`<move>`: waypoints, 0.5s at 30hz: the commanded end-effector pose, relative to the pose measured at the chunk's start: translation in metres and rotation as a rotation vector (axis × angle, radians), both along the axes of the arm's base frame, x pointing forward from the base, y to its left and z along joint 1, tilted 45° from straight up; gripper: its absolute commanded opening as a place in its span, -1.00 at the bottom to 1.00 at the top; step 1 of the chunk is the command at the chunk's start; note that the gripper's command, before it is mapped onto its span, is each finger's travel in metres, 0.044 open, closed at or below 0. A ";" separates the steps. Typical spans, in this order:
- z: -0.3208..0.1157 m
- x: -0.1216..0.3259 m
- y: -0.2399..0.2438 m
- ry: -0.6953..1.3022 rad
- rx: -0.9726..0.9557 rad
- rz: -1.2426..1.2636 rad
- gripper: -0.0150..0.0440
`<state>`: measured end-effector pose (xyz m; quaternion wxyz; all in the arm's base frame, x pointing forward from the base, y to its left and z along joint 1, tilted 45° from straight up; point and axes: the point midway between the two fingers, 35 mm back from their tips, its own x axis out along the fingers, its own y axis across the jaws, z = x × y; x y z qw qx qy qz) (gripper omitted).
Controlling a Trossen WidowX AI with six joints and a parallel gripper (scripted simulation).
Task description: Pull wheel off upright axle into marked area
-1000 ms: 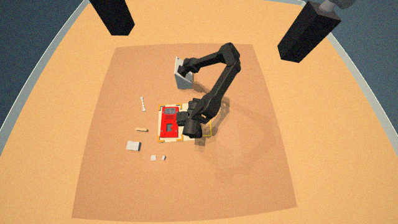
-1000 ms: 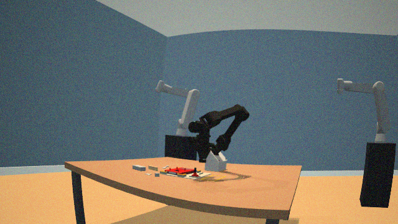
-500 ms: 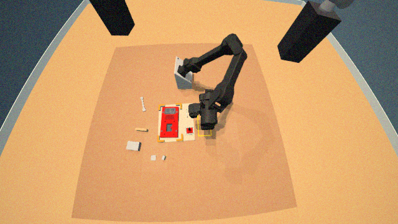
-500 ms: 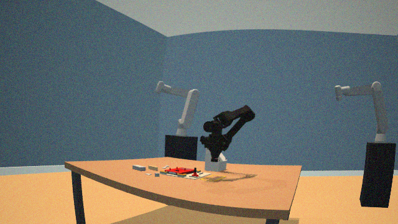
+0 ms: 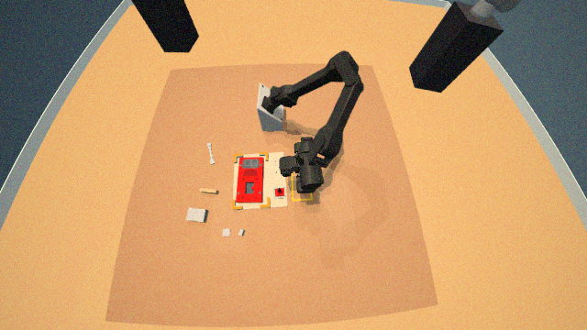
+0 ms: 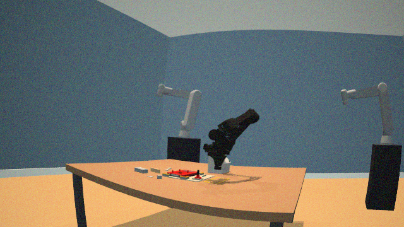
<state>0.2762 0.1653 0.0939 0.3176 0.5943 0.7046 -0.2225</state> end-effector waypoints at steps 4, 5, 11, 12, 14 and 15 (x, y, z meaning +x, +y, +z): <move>-0.028 -0.004 0.026 0.011 0.000 0.000 -0.49; -0.031 -0.005 0.030 0.012 0.001 0.000 -0.49; -0.050 -0.011 0.050 0.013 0.006 0.000 -0.49; -0.051 -0.012 0.050 0.013 0.006 0.000 -0.49; -0.051 -0.012 0.050 0.013 0.006 0.000 -0.49; -0.051 -0.012 0.050 0.013 0.006 0.000 -0.49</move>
